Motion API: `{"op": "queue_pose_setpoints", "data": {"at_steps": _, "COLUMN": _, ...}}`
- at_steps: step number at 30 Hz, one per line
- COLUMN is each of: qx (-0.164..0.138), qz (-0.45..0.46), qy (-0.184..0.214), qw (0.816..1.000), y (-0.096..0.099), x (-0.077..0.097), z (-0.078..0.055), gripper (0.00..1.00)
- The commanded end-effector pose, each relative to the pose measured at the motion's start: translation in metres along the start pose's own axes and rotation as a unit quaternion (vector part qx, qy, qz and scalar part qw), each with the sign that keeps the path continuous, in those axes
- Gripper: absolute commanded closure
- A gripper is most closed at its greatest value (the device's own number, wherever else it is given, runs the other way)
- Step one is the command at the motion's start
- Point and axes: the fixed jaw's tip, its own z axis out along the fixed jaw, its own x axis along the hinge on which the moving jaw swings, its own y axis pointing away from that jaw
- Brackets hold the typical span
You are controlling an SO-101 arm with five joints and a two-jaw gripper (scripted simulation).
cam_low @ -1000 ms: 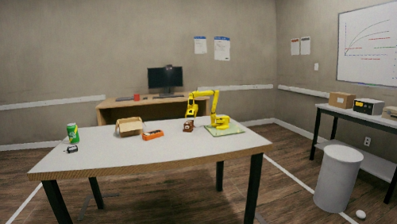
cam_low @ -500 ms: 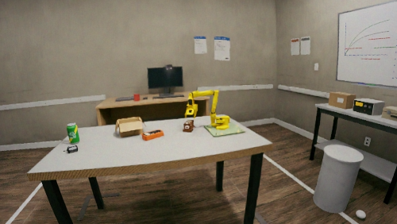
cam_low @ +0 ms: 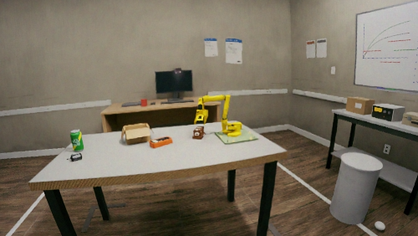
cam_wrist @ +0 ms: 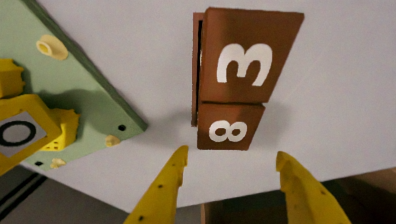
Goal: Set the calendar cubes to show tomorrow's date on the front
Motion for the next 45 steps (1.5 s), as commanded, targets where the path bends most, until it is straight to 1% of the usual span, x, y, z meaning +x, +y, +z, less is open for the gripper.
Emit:
{"op": "queue_pose_setpoints", "data": {"at_steps": 1, "qx": 0.004, "qz": 0.008, "qy": -0.001, "qw": 1.000, "y": -0.003, "x": 0.001, "z": 0.000, "gripper": 0.65}}
{"op": "queue_pose_setpoints", "data": {"at_steps": 6, "qx": 0.004, "qz": 0.008, "qy": -0.001, "qw": 1.000, "y": -0.003, "x": 0.001, "z": 0.002, "gripper": 0.65}}
{"op": "queue_pose_setpoints", "data": {"at_steps": 13, "qx": 0.004, "qz": 0.008, "qy": -0.001, "qw": 1.000, "y": -0.004, "x": 0.001, "z": 0.009, "gripper": 0.65}}
{"op": "queue_pose_setpoints", "data": {"at_steps": 15, "qx": 0.004, "qz": 0.008, "qy": -0.001, "qw": 1.000, "y": -0.004, "x": 0.001, "z": 0.009, "gripper": 0.65}}
{"op": "queue_pose_setpoints", "data": {"at_steps": 30, "qx": 0.004, "qz": 0.008, "qy": -0.001, "qw": 1.000, "y": -0.004, "x": 0.000, "z": 0.032, "gripper": 0.65}}
{"op": "queue_pose_setpoints", "data": {"at_steps": 32, "qx": 0.004, "qz": 0.008, "qy": -0.001, "qw": 1.000, "y": -0.004, "x": 0.000, "z": 0.032, "gripper": 0.65}}
{"op": "queue_pose_setpoints", "data": {"at_steps": 39, "qx": 0.004, "qz": 0.008, "qy": -0.001, "qw": 1.000, "y": -0.003, "x": 0.000, "z": 0.039, "gripper": 0.65}}
{"op": "queue_pose_setpoints", "data": {"at_steps": 45, "qx": 0.004, "qz": 0.008, "qy": -0.001, "qw": 1.000, "y": -0.003, "x": 0.000, "z": 0.040, "gripper": 0.65}}
